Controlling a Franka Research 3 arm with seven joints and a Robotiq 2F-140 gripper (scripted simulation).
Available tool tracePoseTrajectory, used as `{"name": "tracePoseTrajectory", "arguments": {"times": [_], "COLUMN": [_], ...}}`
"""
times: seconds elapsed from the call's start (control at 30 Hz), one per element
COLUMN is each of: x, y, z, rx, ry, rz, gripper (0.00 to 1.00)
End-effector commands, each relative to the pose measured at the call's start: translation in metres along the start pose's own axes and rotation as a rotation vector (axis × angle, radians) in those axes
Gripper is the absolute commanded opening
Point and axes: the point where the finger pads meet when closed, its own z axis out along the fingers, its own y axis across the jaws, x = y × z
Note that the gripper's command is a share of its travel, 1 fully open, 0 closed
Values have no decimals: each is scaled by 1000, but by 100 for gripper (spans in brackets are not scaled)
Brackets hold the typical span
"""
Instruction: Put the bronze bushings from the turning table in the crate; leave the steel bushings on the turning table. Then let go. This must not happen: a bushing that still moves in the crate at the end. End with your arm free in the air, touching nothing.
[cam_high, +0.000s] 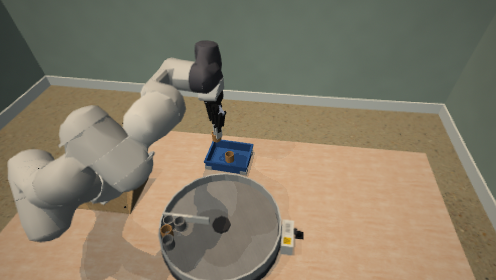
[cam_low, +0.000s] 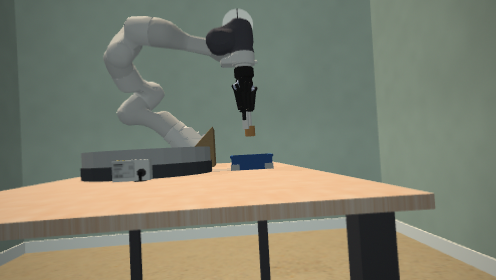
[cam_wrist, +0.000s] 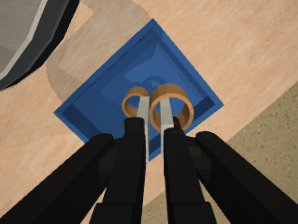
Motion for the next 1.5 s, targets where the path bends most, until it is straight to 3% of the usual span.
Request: {"name": "tracePoseTrajectory", "arguments": {"times": [0.0, 1.27, 1.47], "x": [0, 0, 1], "y": [0, 0, 0], "z": [0, 0, 14], "rx": [1, 1, 1], "ry": [7, 7, 7], "rz": [19, 19, 19], "gripper": [0, 0, 0]}}
